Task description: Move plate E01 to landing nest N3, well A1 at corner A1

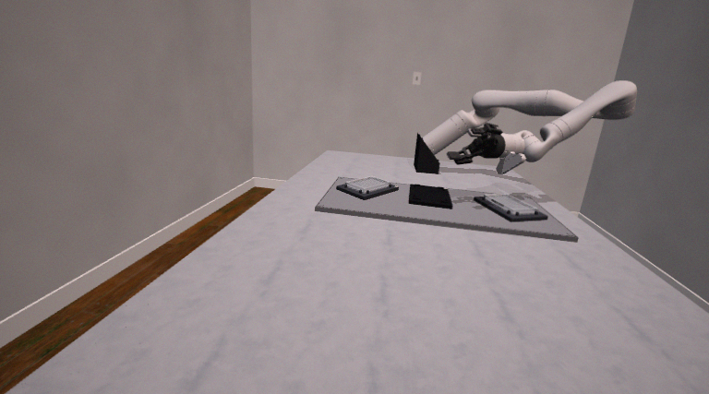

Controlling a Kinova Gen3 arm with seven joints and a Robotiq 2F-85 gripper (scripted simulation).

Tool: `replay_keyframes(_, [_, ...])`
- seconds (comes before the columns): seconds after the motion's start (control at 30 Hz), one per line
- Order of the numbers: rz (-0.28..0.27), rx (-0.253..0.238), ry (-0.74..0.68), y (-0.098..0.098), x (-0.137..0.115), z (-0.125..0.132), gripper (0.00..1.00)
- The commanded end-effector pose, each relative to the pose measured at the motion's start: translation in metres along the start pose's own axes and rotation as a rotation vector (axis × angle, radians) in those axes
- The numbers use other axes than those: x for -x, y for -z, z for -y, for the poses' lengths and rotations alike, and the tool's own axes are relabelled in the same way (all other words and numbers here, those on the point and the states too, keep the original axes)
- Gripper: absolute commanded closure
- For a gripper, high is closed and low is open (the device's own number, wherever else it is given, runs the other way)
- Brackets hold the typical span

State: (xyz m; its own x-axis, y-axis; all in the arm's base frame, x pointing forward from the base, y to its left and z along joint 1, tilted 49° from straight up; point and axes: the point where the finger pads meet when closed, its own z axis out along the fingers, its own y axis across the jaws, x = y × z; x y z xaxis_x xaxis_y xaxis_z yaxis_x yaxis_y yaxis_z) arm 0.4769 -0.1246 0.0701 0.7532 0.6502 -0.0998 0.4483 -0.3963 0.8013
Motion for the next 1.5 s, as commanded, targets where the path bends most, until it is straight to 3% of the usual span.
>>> replay_keyframes(0.0, [0.001, 0.001, -0.001, 0.0, 0.001, -0.001, 0.0])
replay_keyframes(0.53, [0.001, 0.001, -0.001, 0.0, 0.001, -0.001, 0.0])
replay_keyframes(1.47, [-0.218, -0.068, 0.121, -0.02, 0.014, 0.03, 0.0])
